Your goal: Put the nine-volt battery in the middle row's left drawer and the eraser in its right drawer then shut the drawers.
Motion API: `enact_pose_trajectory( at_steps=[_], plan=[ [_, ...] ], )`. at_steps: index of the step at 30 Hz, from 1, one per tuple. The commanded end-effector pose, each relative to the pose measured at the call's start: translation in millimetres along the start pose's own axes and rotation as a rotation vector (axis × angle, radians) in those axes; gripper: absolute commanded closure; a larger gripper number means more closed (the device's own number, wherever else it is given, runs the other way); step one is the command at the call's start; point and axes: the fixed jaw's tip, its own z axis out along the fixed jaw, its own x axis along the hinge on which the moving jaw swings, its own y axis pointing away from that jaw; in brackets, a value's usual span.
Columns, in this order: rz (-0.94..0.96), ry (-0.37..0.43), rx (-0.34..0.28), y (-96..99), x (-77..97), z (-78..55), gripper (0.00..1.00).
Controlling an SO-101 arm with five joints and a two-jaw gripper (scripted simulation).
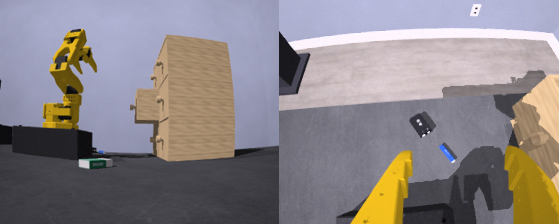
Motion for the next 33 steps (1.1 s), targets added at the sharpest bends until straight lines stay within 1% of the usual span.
enact_pose_trajectory(
  at_steps=[1, 6, 10, 12, 16, 22, 27, 29, 33],
  plan=[
    [-0.057, 0.095, -0.017, 0.9, -6.3, 17.5, 0.7],
    [-0.125, 0.223, -0.035, 1.0, -7.7, 43.1, 0.7],
    [-0.178, 0.324, -0.056, 1.2, -4.9, 65.2, 0.7],
    [-0.178, 0.324, -0.056, 1.2, -4.9, 65.2, 0.7],
    [-0.23, 0.425, -0.083, 1.7, 1.8, 88.0, 0.7],
    [-0.307, 0.574, -0.133, 2.8, 19.8, 122.2, 0.7],
    [-0.367, 0.696, -0.184, 4.1, 42.1, 148.8, 0.7],
    [-0.367, 0.696, -0.184, 4.1, 42.1, 148.8, 0.7],
    [-0.413, 0.792, -0.231, 5.3, 64.8, 167.7, 0.7]
  ],
)
